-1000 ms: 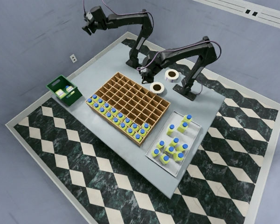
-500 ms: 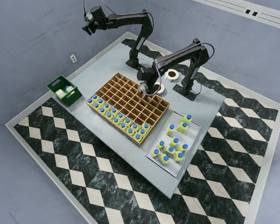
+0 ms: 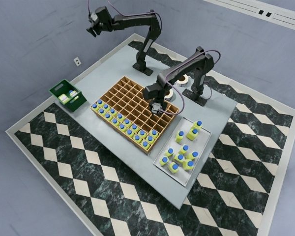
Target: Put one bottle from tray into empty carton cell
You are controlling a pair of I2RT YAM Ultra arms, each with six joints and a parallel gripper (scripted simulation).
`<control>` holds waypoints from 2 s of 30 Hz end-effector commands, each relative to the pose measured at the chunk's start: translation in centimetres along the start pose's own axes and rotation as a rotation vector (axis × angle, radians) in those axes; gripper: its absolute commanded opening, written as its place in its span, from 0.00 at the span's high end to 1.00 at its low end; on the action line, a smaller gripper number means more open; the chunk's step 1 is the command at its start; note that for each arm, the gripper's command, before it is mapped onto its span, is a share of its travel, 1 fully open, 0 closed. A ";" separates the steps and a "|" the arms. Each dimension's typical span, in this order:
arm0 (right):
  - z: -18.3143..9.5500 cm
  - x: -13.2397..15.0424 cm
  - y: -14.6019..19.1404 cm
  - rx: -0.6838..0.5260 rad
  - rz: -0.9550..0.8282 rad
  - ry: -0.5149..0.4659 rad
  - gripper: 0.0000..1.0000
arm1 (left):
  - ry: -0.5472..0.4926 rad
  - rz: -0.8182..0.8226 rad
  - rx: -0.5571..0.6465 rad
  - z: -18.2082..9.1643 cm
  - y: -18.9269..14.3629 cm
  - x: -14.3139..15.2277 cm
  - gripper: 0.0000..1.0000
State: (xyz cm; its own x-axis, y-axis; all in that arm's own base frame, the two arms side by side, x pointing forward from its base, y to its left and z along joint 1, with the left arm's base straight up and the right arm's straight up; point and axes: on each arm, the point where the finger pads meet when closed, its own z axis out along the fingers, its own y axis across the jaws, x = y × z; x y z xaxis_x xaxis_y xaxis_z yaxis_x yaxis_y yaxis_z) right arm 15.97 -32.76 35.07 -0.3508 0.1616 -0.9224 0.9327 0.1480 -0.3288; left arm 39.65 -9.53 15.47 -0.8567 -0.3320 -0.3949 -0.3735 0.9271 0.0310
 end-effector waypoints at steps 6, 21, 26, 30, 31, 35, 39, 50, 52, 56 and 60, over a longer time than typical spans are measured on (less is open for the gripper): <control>-0.4 -0.6 -0.5 0.005 0.015 -0.014 0.00 | -0.072 -0.392 -0.272 1.7 6.6 -4.4 0.56; -0.4 -0.6 -0.5 0.005 0.015 -0.014 0.00 | -0.204 -0.804 -0.544 4.4 15.3 -9.0 0.56; -0.4 -0.6 -0.5 0.005 0.015 -0.014 0.00 | -0.245 -0.881 -0.582 4.4 16.6 -9.7 0.56; -0.4 -0.6 -0.5 0.005 0.015 -0.014 0.00 | -0.309 -0.988 -0.645 4.5 19.0 -10.6 0.56; -0.4 -0.6 -0.5 0.005 0.015 -0.014 0.00 | -0.311 -0.995 -0.649 4.6 19.3 -10.8 0.56; -0.4 -0.6 -0.5 0.005 0.015 -0.014 0.00 | -0.280 -0.963 -0.630 5.2 18.9 -10.8 0.56; -0.4 -0.6 -0.5 0.005 0.015 -0.014 0.00 | -0.313 -0.989 -0.595 3.2 19.0 -11.4 0.56; -0.4 -0.6 -0.5 0.005 0.015 -0.014 0.00 | -0.338 -0.993 -0.572 2.7 19.0 -12.1 0.56; -0.4 -0.6 -0.5 0.005 0.015 -0.014 0.00 | -0.338 -0.994 -0.571 2.7 19.1 -12.1 0.56; -0.4 -0.6 -0.5 0.005 0.015 -0.014 0.00 | -0.340 -0.995 -0.569 2.6 19.1 -12.2 0.56; -0.4 -0.6 -0.5 0.005 0.015 -0.014 0.00 | -0.336 -0.992 -0.574 2.8 19.0 -12.1 0.56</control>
State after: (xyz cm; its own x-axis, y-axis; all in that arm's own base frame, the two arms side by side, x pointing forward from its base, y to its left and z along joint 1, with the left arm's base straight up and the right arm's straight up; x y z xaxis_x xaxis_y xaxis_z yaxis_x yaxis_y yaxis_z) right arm 15.97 -32.76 35.07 -0.3508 0.1616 -0.9224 0.9327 0.1480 -0.3288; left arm 43.62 12.24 15.60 -0.0446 -0.7328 -0.6790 -0.9986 0.0516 0.0099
